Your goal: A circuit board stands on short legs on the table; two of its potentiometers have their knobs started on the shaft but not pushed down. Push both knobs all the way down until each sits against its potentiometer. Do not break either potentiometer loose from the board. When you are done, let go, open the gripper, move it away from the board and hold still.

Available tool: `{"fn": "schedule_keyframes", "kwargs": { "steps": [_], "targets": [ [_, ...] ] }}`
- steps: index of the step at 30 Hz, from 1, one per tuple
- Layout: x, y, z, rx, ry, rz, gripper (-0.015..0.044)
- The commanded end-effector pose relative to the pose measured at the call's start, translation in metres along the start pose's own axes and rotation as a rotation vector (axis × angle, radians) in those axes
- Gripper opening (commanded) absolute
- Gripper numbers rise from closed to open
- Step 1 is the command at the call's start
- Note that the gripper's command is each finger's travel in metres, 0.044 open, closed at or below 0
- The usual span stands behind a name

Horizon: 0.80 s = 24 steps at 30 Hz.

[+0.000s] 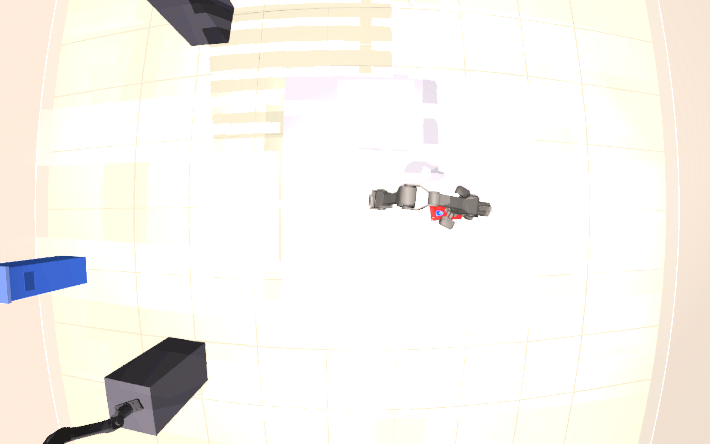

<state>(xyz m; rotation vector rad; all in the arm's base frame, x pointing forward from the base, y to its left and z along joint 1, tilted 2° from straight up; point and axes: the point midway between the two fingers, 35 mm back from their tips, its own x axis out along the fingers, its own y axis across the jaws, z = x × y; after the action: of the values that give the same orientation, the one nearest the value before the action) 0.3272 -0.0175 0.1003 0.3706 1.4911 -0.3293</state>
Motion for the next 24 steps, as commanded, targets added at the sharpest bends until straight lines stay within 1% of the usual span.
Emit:
{"fn": "schedule_keyframes", "kwargs": {
  "steps": [1, 24],
  "targets": [
    [-0.004, 0.005, 0.003, 0.122, -0.002, -0.002, 0.0000],
    [-0.023, 0.030, 0.020, 0.918, -0.009, -0.007, 0.0000]
  ]
}}
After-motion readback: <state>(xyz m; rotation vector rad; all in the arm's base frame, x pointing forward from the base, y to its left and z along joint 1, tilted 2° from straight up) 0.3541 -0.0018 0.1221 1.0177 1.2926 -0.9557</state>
